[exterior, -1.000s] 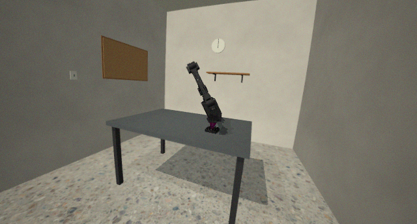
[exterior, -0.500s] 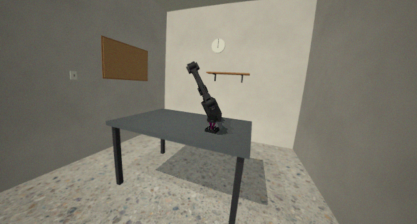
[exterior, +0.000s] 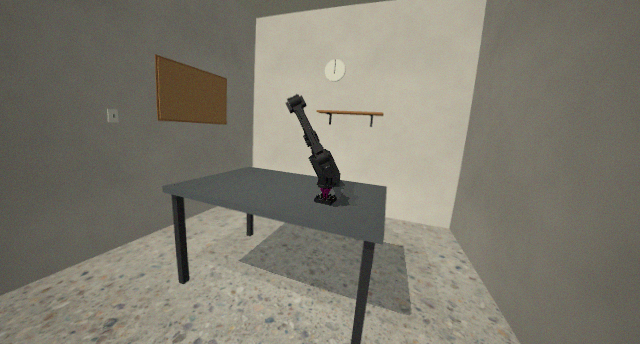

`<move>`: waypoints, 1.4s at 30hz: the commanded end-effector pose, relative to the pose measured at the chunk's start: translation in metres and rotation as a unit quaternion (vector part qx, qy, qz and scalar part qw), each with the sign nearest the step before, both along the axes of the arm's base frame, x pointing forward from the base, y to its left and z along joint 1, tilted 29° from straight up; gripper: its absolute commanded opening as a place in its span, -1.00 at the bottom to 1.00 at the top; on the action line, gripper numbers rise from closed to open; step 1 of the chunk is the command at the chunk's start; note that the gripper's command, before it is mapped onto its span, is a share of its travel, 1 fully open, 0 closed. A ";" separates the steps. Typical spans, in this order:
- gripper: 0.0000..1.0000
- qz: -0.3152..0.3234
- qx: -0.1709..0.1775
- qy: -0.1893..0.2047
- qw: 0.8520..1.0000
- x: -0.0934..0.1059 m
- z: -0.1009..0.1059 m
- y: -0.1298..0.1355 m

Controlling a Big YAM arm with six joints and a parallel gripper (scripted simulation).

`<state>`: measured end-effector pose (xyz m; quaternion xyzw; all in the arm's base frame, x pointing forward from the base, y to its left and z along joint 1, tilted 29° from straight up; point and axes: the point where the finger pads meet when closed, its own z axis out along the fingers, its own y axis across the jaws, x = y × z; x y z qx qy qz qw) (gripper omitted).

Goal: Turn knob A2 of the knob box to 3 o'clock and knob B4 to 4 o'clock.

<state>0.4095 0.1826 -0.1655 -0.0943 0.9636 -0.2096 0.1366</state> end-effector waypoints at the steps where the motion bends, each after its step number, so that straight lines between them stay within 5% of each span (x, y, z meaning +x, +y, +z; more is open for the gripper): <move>1: -0.85 -0.029 0.026 -0.039 0.998 0.021 0.011 0.016; 33: -0.85 -0.051 0.034 -0.048 0.997 0.021 0.011 0.016; 34: -0.64 -0.051 0.034 -0.048 0.997 0.021 0.011 0.016; 42: -0.64 -0.051 0.034 -0.047 0.997 0.021 0.011 0.016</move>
